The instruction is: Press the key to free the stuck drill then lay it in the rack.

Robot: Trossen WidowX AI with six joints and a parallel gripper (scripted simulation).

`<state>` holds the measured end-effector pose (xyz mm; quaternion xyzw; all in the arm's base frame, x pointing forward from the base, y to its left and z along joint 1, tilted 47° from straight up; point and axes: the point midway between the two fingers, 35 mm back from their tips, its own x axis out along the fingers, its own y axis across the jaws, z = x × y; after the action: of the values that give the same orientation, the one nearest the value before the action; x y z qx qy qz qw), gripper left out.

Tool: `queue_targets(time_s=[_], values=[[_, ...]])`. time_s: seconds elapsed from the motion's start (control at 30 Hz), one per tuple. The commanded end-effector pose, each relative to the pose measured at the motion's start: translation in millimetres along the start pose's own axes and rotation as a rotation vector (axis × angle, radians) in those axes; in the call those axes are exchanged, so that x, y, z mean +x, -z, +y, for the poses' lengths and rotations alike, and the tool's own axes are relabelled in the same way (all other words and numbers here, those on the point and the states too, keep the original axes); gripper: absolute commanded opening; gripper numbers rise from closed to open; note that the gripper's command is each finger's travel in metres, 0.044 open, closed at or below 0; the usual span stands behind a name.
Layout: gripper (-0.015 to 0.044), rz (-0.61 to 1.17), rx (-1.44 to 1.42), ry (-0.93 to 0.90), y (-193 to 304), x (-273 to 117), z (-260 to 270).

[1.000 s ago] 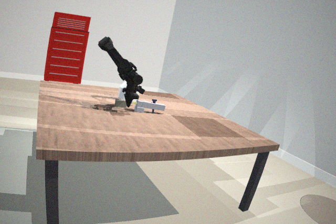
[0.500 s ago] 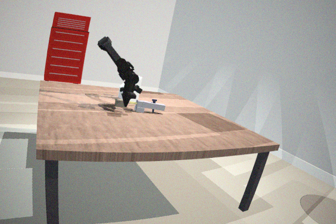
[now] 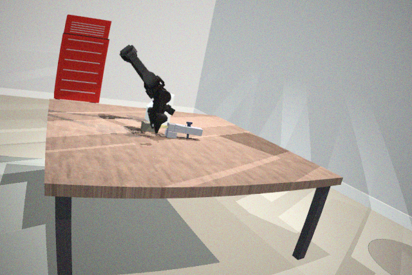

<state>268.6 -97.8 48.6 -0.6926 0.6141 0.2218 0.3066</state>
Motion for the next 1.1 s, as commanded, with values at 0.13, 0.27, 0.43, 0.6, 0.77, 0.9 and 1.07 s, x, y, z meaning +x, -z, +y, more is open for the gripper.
queue_targets(time_s=[0.13,0.27,0.43,0.6,0.77,0.9,1.07], values=[[0.044,-0.003,0.002,-0.003,-4.3,1.6,0.1],[0.044,-0.003,0.002,-0.003,-5.7,1.9,-0.1],[0.044,-0.003,0.002,-0.003,-7.4,2.3,-0.3],[0.044,-0.003,0.002,-0.003,-9.1,2.9,-0.3],[0.044,-0.003,0.002,-0.003,-10.7,3.6,-0.3],[0.044,-0.003,0.002,-0.003,-11.9,4.2,-0.2],[0.044,-0.003,0.002,-0.003,-13.3,5.0,0.0]])
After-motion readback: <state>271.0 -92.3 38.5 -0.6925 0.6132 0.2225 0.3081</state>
